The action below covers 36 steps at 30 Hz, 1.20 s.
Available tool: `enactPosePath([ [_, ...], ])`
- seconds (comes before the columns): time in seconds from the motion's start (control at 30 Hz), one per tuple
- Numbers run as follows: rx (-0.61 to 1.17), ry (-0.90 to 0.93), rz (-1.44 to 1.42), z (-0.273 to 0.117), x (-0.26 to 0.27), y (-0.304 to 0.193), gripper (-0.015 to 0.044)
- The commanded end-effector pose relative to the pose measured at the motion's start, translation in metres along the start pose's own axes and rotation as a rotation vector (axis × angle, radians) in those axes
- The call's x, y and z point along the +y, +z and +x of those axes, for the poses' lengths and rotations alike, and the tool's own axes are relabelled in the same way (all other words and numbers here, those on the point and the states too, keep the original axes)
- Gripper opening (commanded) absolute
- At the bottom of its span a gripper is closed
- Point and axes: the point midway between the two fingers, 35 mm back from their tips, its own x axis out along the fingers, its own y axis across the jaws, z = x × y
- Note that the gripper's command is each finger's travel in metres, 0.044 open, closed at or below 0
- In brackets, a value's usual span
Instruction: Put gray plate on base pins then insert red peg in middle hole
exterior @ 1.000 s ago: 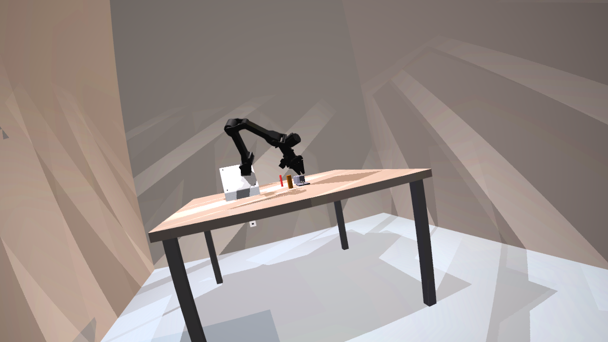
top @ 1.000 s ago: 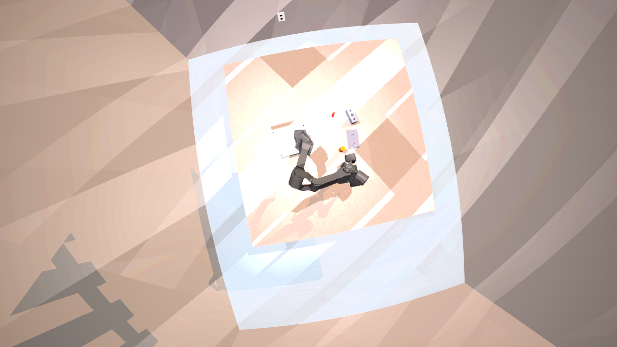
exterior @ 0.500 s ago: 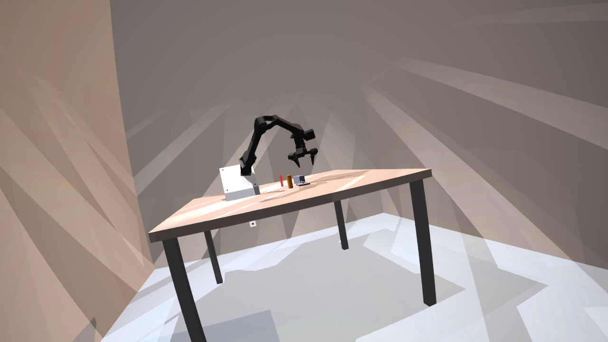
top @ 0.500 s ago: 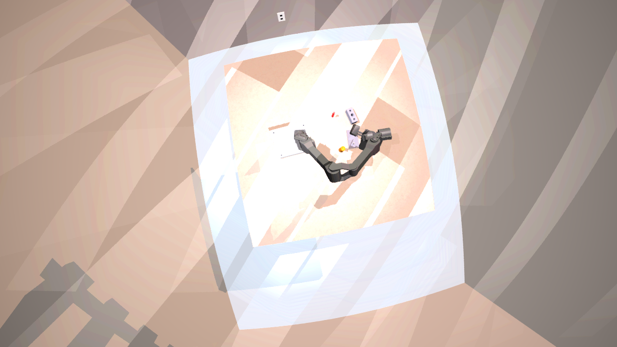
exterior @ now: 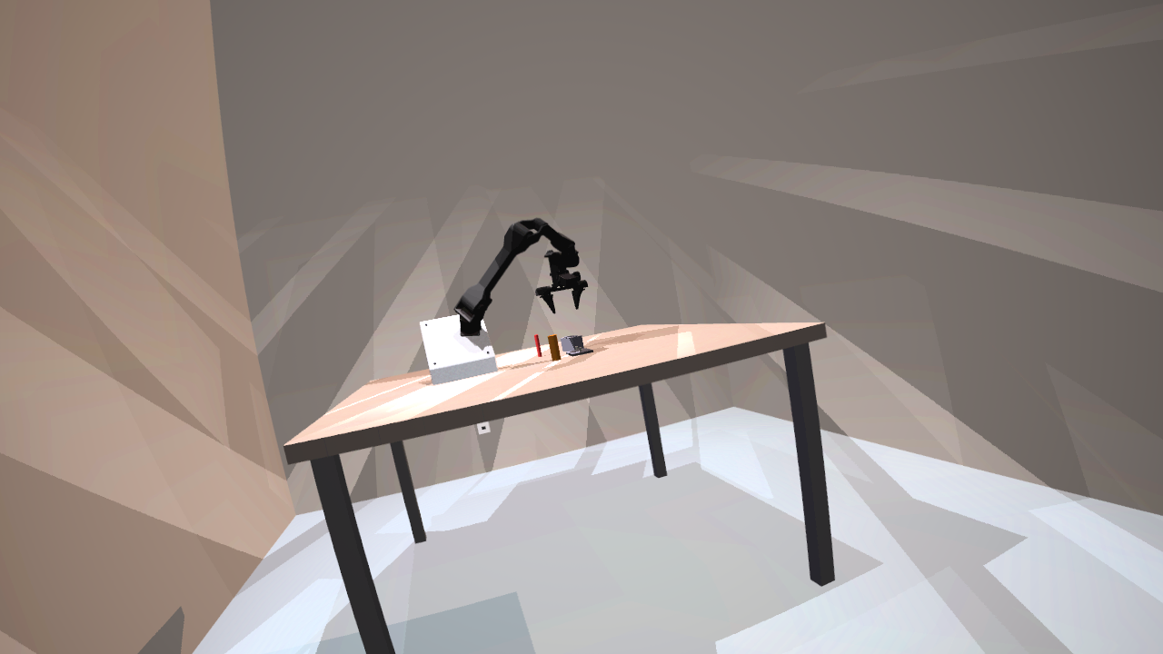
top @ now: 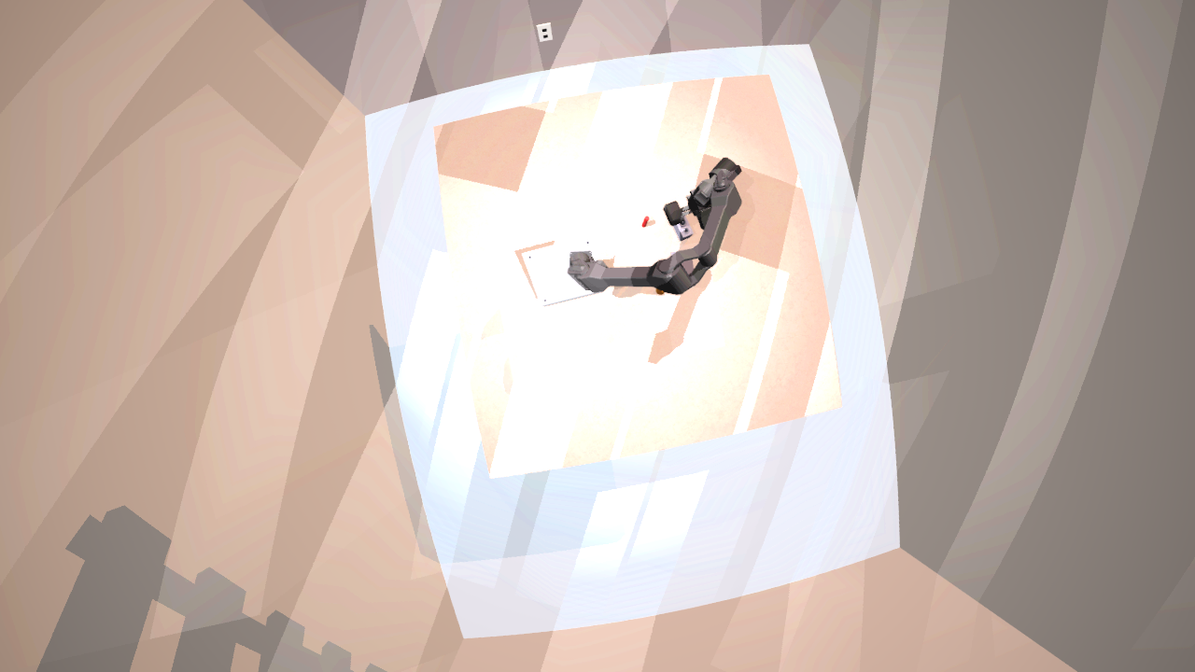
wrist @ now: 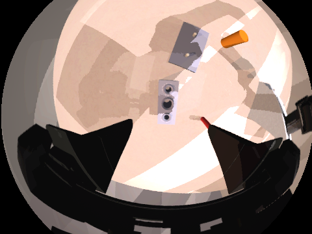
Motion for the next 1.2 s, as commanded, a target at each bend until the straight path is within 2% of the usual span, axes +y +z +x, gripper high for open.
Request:
enactPosePath([
  [0.0,-0.017,-0.002,-0.026,-0.001,0.002,-0.002,0.0440],
  [0.07,-0.017,-0.002,-0.026,0.009,0.002,-0.002,0.0440],
  [0.2,-0.020,-0.002,-0.025,0.061,0.002,0.000,0.0440],
  [1.17,-0.021,-0.002,-0.026,0.106,0.001,0.000,0.0440],
])
